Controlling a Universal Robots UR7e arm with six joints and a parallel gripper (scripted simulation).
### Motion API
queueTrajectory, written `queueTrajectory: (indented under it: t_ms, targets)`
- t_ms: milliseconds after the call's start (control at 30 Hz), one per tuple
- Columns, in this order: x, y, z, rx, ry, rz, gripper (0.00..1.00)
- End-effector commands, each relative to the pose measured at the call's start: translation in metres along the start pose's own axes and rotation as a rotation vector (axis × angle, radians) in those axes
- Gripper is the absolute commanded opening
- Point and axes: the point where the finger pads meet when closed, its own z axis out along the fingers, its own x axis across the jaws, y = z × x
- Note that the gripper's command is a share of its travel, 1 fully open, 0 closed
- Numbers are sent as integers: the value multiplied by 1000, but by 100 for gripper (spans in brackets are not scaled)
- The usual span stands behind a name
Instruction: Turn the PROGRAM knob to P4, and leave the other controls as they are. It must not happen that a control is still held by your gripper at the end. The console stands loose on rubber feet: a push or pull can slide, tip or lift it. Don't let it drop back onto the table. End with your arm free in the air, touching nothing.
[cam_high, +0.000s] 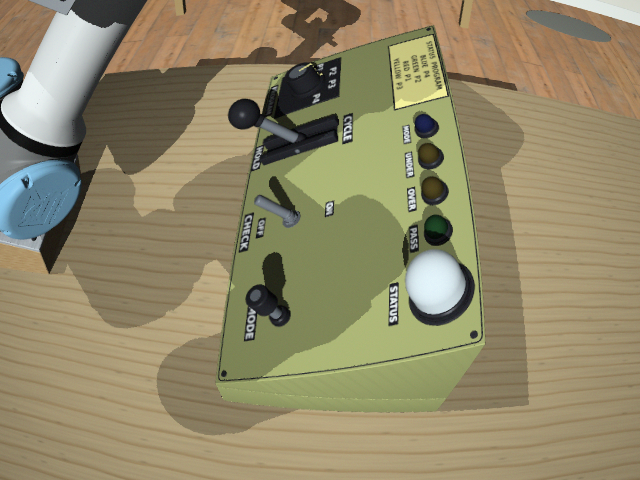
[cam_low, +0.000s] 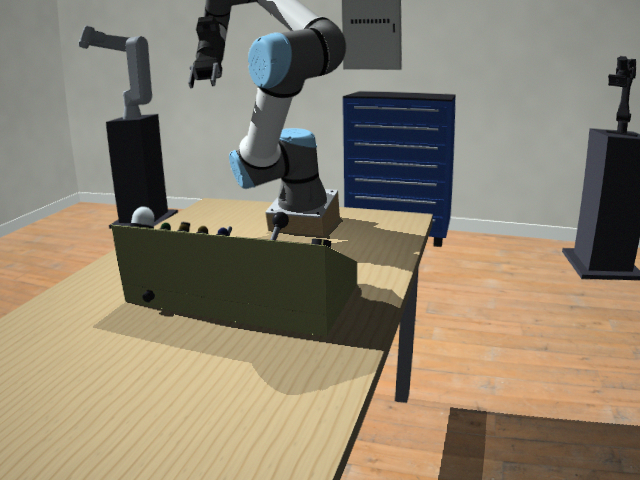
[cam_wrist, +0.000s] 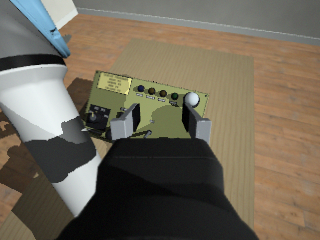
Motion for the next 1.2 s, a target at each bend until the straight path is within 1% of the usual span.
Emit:
queueTrajectory:
  t_ms: [0, 633, 867, 1100, 1167]
  targets:
    - [0, -1, -1, 0, 0, 0, 100]
    - [-1, 0, 0, -5, -9, -8, 100]
    - [-5, 4, 4, -19, -32, -29, 100]
    - [-12, 11, 10, -45, -76, -69, 100]
    - [-12, 11, 10, -45, -76, -69, 100]
